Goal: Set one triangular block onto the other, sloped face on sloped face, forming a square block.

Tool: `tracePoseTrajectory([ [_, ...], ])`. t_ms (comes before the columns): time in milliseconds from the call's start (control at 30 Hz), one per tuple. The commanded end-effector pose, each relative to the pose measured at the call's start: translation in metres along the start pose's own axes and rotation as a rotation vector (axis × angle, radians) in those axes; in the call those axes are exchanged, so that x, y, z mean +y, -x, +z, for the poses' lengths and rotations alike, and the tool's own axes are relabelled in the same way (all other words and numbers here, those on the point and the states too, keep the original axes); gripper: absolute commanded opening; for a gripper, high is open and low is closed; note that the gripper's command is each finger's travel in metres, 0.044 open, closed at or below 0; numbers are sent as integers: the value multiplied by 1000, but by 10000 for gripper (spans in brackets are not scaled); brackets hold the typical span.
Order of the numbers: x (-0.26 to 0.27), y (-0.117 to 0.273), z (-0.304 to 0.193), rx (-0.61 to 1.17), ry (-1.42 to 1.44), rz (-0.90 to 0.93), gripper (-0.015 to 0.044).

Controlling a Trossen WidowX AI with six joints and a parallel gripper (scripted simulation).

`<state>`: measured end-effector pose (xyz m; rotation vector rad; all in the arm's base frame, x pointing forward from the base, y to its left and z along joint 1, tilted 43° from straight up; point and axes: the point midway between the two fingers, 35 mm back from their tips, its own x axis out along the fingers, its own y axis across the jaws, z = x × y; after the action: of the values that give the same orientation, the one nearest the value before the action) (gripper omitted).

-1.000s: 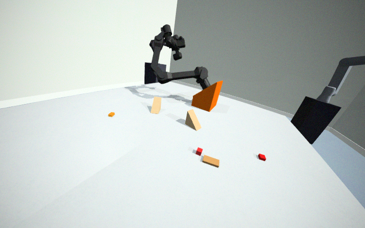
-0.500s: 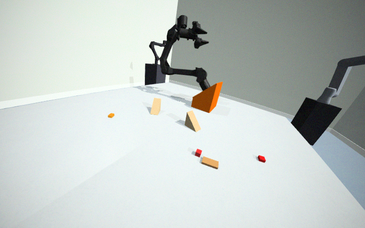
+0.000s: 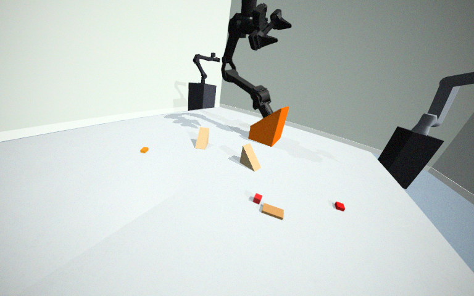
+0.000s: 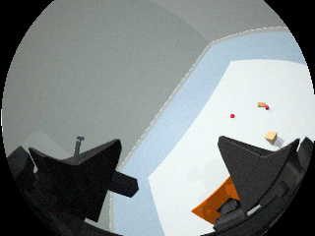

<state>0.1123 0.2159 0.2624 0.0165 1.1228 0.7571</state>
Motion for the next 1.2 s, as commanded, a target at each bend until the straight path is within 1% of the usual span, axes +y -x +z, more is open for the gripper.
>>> tracePoseTrajectory([
  [0, -59, -18, 30, -31, -18, -238, 440],
  [167, -129, -23, 49, -3, -27, -484, 440],
  [333, -218, -16, 53, 137, 2, -754, 440],
  [533, -319, 11, 27, 431, 15, -988, 440],
  [700, -390, 44, -19, 752, 7, -1070, 440],
  [767, -406, 53, -34, 842, 2, -1071, 440],
  [800, -407, 54, -36, 854, 2, -1070, 440],
  [1167, -412, 52, -38, 853, 2, -1070, 440],
])
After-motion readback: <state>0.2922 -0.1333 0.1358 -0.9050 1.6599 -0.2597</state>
